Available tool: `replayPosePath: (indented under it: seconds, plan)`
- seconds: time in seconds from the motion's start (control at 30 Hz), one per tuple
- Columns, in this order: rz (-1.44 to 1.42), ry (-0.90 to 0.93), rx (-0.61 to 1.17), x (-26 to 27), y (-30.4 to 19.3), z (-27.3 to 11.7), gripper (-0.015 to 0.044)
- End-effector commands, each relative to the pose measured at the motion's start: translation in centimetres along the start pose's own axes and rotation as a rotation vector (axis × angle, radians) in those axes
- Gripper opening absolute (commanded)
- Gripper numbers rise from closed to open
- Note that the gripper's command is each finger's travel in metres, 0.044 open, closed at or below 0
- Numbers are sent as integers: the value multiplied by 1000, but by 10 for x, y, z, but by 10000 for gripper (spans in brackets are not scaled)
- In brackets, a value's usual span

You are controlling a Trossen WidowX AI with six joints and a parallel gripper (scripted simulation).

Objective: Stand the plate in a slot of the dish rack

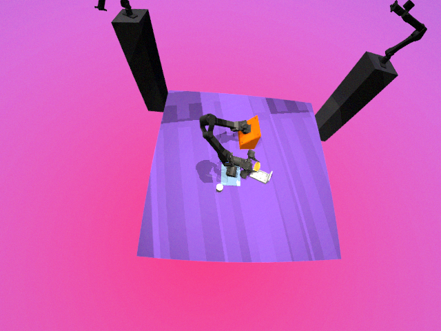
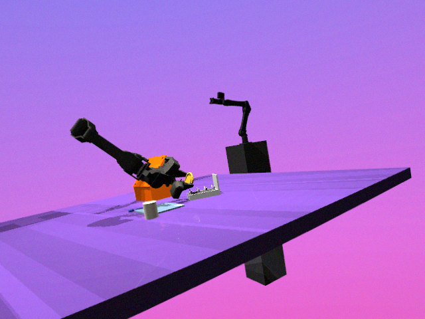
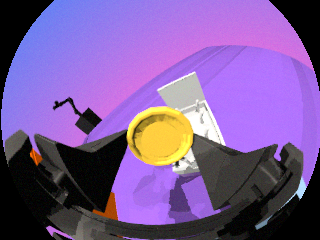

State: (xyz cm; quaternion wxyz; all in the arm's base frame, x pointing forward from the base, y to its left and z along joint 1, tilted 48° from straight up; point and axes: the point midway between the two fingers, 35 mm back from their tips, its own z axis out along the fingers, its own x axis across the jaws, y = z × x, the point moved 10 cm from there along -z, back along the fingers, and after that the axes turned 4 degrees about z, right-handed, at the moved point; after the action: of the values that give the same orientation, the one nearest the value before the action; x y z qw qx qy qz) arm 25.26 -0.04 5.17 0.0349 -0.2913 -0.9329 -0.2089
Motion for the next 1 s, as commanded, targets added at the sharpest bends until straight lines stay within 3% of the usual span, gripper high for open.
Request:
replayPosePath:
  seconds: [0.0,0.67,0.97]
  plan:
    - [-88,-15,-69,-2,-9,-3,0]
    - [-568,-233,-344,-6,-49,-17,0]
    - [-584,-244,-350,-6,-50,-18,0]
